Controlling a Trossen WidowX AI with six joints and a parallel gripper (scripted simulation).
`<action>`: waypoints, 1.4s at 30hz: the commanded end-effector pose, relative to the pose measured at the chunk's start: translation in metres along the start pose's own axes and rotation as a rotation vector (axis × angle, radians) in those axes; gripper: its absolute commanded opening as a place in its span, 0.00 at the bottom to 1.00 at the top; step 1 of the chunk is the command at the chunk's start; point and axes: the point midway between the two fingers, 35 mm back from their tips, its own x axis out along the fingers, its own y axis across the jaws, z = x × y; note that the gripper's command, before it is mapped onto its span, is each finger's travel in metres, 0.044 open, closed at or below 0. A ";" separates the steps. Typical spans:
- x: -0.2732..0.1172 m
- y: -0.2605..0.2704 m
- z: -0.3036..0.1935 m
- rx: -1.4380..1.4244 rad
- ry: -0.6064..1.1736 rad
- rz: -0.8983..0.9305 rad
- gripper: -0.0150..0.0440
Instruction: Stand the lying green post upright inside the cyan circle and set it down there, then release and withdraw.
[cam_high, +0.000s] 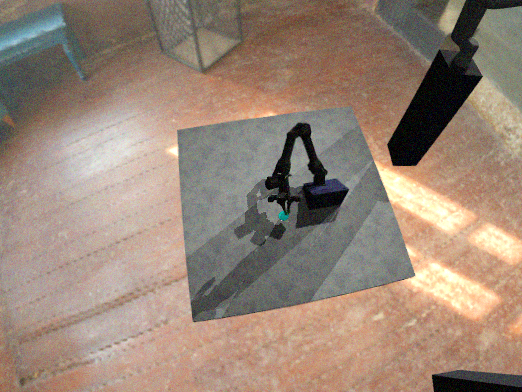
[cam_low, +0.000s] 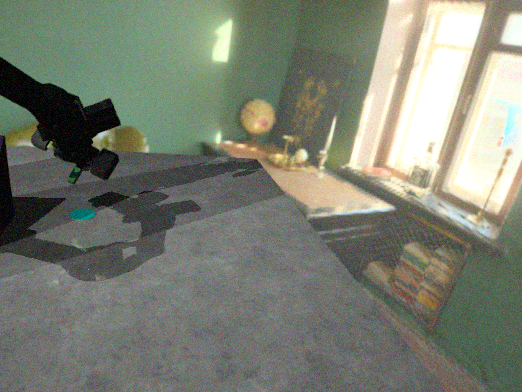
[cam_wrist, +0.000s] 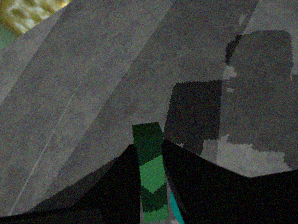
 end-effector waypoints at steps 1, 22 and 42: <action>-0.001 0.001 -0.002 -0.008 -0.032 0.002 0.29; -0.007 -0.001 -0.003 -0.045 -0.188 -0.011 0.29; -0.015 -0.001 -0.004 -0.093 -0.332 -0.042 0.29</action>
